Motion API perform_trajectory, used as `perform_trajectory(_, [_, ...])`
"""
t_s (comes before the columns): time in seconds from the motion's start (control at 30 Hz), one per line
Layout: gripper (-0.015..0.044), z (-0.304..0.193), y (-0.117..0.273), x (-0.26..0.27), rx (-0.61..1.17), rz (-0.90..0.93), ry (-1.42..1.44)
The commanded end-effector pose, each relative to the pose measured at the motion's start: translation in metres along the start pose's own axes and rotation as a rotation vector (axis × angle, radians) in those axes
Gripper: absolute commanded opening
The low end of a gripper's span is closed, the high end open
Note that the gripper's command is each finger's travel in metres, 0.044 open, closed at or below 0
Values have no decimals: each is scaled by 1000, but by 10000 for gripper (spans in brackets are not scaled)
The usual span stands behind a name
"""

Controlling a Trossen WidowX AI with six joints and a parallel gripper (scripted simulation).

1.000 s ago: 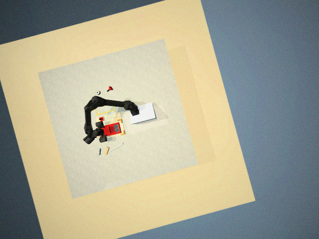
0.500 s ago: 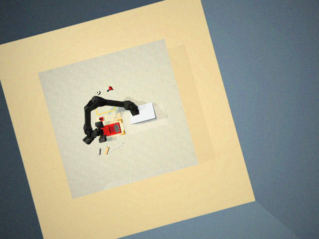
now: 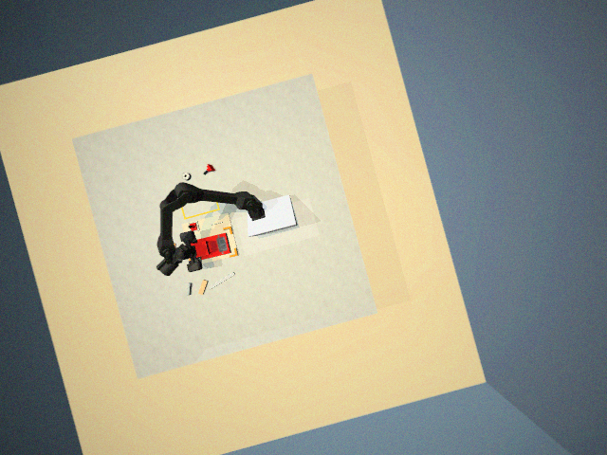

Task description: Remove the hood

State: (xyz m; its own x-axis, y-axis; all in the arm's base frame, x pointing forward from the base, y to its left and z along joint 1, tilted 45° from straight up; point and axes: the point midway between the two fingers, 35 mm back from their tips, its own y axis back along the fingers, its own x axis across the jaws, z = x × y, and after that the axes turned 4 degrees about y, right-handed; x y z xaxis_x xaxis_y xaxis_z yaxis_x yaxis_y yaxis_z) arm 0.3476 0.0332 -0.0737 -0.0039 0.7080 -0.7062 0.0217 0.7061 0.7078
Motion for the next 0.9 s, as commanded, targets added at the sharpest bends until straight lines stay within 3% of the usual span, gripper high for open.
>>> perform_trajectory(0.0, [0, 2, 5, 1, -7, 6, -7])
perform_trajectory(0.4, [0, 2, 50, 1, -6, 7, -6])
perform_trajectory(0.5, [0, 0, 43, 1, -2, 1, 3])
perform_trajectory(0.87, [0, 2, 49, -58, -4, 13, 4])
